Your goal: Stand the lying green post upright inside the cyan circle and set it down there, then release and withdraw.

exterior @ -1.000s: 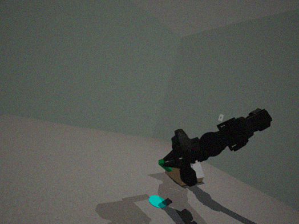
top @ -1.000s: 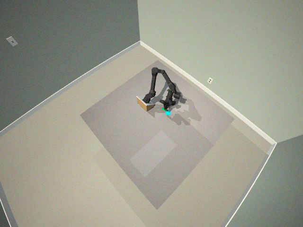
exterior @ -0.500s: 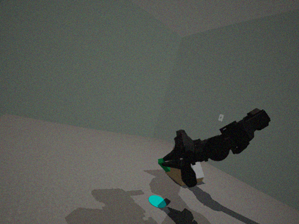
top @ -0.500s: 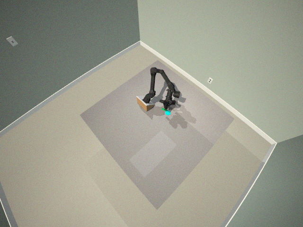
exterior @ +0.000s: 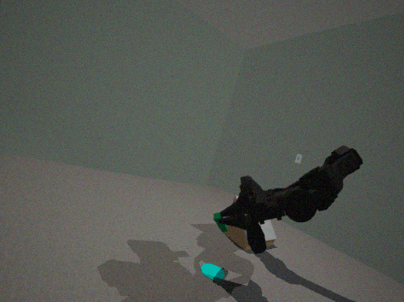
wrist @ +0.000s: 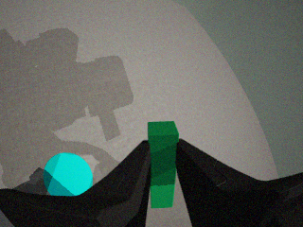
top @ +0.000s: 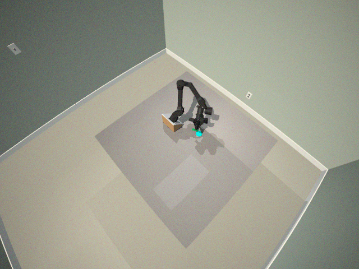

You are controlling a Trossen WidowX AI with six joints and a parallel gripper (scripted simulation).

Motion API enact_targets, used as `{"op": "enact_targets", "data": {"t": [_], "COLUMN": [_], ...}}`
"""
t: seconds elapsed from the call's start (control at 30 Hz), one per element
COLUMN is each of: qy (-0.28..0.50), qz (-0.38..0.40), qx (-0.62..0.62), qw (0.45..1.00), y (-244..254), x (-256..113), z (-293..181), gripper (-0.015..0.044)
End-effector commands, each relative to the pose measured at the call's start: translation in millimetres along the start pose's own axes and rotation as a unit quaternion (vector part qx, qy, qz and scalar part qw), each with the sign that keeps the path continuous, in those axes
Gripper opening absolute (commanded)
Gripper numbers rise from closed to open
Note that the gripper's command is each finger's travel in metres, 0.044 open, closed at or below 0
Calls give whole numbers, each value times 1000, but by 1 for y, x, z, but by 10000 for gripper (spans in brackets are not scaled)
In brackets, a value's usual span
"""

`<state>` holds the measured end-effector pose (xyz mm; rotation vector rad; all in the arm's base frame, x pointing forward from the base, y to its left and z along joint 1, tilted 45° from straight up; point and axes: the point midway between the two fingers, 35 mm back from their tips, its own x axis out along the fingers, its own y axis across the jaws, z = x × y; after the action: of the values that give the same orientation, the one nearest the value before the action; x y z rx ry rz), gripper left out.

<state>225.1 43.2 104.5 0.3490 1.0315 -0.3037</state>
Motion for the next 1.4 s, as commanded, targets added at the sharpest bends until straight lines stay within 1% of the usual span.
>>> {"op": "enact_targets", "data": {"t": [0.0, 1.37], "qy": [-15, -143], "qz": [-1, 28], "qx": [7, 69], "qw": [1000, 987], "y": [-1, 5], "x": [0, -11], "z": [1, 7], "gripper": [22, 22]}}
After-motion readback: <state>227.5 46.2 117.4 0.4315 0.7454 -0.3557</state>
